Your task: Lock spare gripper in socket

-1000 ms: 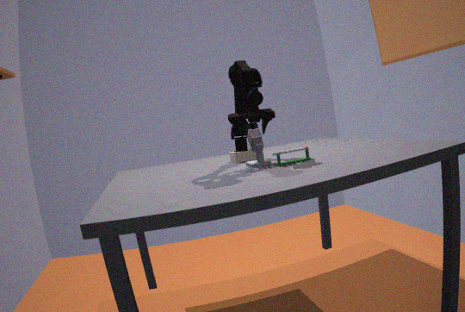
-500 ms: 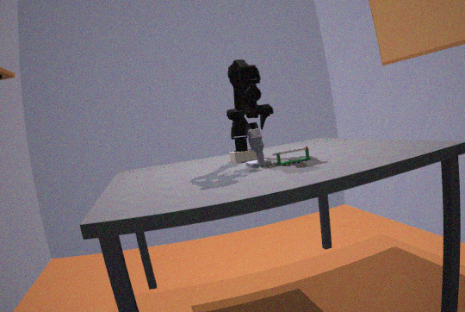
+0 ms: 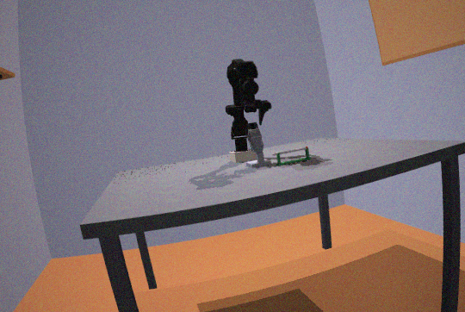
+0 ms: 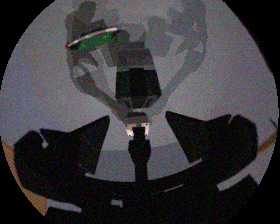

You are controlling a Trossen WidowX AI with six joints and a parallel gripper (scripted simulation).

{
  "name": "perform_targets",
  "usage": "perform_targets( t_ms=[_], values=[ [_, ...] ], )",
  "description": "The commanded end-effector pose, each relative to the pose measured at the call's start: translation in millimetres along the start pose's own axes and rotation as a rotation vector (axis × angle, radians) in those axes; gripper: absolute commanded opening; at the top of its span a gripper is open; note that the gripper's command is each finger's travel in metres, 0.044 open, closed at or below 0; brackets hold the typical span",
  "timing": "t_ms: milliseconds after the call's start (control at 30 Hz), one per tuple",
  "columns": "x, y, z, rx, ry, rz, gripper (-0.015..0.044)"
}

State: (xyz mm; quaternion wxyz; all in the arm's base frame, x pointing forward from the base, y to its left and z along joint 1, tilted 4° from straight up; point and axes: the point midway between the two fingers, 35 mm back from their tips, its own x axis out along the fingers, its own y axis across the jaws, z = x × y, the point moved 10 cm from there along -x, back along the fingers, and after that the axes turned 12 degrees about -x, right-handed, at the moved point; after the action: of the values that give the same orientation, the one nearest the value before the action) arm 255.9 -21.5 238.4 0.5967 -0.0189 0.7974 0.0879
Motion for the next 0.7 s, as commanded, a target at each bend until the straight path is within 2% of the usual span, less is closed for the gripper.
perform_targets(
  t_ms=[0,667],
  values=[
    [-4,3,-11,-0.003,-0.023,-0.008,0.0440],
    [-28,9,-35,-0.003,-0.156,-0.042,0.0440]
  ],
)
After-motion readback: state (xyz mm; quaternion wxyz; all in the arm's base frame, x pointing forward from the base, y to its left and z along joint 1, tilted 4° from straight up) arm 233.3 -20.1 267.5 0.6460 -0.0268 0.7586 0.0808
